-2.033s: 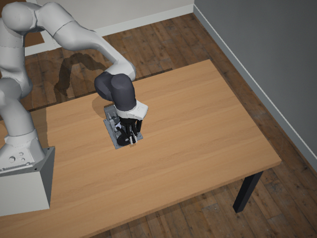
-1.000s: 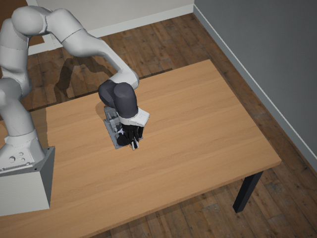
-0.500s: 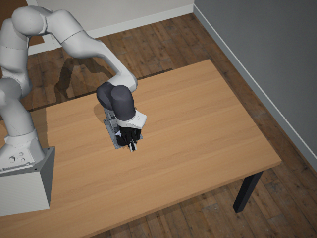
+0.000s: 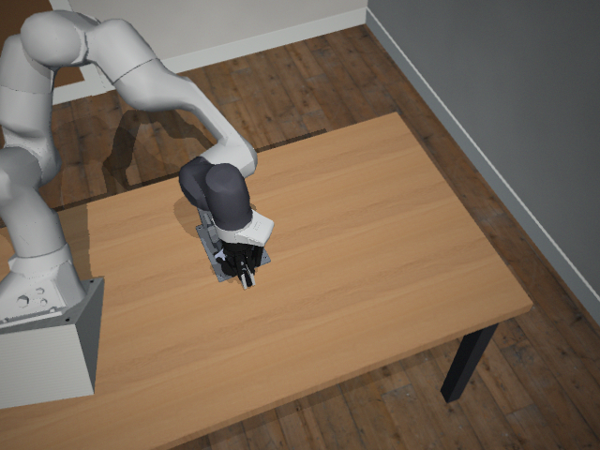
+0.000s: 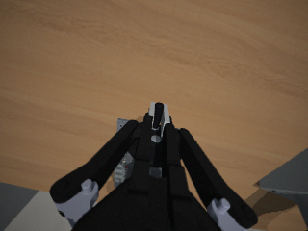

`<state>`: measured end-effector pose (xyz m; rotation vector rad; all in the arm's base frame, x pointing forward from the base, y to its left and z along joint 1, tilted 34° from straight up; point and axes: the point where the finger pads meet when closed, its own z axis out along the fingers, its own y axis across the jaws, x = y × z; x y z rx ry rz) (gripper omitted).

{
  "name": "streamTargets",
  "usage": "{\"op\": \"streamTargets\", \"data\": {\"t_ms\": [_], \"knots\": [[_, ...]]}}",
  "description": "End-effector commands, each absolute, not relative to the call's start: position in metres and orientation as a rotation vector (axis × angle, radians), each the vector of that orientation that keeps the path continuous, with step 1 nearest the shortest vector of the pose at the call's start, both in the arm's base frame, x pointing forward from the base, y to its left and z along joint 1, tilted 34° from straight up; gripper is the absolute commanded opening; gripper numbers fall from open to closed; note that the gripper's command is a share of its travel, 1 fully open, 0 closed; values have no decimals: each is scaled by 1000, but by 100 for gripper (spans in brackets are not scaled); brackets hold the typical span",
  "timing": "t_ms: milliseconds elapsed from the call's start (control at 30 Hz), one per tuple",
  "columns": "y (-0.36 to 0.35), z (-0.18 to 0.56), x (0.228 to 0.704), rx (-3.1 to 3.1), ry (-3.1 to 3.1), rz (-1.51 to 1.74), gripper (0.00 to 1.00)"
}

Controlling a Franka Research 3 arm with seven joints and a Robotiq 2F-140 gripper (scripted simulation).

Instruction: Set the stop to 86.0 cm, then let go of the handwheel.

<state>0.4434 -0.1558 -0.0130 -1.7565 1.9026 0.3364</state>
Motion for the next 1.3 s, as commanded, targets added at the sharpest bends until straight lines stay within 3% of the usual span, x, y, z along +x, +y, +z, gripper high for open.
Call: {"op": "streamTargets", "data": {"t_ms": [0,1267], "knots": [[-154,-15,438,-1761,1895,341,4],[-154,-15,427,-1761,1895,341,4]]}}
